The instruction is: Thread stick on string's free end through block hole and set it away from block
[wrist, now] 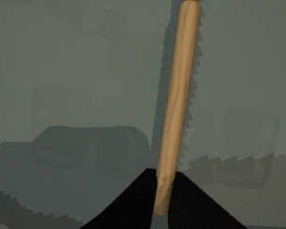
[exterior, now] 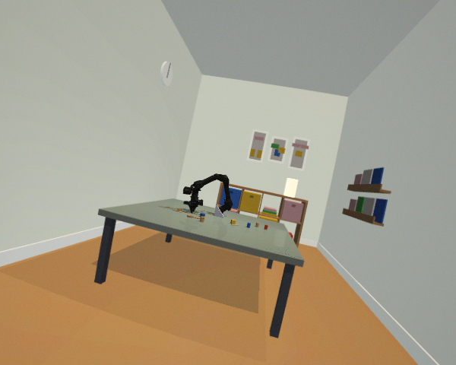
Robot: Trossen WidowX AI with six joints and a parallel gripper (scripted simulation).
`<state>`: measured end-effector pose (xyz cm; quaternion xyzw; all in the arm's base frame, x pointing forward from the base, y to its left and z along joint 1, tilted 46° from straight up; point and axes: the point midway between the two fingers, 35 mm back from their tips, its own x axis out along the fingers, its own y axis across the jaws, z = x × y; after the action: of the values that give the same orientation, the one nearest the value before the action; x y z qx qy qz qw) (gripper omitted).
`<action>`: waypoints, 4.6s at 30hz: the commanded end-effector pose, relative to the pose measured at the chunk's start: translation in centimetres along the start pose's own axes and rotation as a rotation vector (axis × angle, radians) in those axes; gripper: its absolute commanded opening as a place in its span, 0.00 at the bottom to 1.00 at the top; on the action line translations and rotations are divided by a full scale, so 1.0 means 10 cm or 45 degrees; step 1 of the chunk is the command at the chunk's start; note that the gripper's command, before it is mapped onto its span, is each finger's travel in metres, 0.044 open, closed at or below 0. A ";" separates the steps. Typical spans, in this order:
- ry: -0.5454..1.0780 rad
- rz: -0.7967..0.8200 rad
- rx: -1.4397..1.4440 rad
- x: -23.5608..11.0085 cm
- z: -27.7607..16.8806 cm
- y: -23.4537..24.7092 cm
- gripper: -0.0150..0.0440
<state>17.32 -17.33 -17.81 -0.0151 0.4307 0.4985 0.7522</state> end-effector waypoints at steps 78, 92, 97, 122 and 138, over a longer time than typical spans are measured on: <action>0.012 0.007 -0.005 0.03 -0.04 0.00 0.25; 0.000 -0.002 0.000 -0.10 0.01 -0.02 0.61; -0.002 -0.014 -0.003 -0.78 0.06 -0.03 0.61; -0.004 -0.061 -0.002 -1.04 0.09 -0.06 1.00; -0.004 -0.061 -0.002 -1.04 0.09 -0.06 1.00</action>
<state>16.96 -24.95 -10.61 -0.0249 0.4287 0.4807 0.7646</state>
